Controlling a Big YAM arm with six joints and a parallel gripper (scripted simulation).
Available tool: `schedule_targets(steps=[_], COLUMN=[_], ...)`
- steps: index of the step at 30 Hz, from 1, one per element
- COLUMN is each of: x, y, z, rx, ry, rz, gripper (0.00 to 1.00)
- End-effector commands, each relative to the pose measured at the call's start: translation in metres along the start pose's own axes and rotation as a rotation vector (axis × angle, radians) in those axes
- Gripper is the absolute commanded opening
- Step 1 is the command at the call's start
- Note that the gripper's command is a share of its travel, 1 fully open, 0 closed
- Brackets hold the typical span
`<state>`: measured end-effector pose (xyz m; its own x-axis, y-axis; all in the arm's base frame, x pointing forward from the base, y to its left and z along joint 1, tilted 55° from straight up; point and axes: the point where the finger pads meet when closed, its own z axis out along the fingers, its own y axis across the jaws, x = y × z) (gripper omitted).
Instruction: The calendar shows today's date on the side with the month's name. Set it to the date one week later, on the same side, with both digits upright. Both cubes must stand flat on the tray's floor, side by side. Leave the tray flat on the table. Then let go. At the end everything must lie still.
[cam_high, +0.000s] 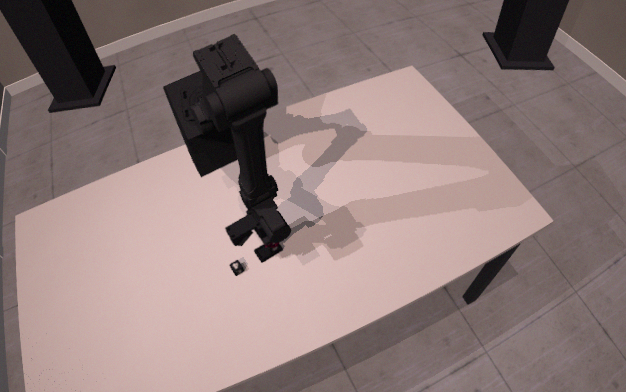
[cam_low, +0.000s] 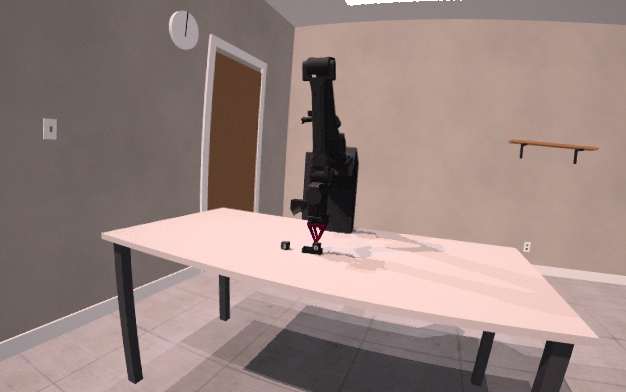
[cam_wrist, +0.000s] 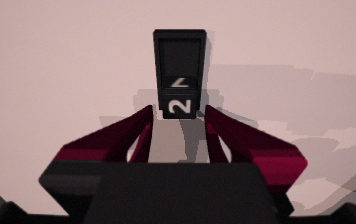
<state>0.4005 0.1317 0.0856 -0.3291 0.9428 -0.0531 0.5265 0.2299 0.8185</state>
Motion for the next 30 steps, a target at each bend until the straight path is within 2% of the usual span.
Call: schedule_targets(steps=[1, 17, 22, 30], x=[-0.006, -0.006, -0.006, -0.007], y=[-0.004, -0.004, -0.007, 0.001], z=[-0.003, -0.002, 0.002, 0.012], rx=[-0.005, -0.004, 0.006, -0.007], ry=[-0.013, -0.013, -0.013, -0.013], rz=[0.004, 0.004, 0.004, 0.003], gripper=[0.44, 0.44, 0.44, 0.44])
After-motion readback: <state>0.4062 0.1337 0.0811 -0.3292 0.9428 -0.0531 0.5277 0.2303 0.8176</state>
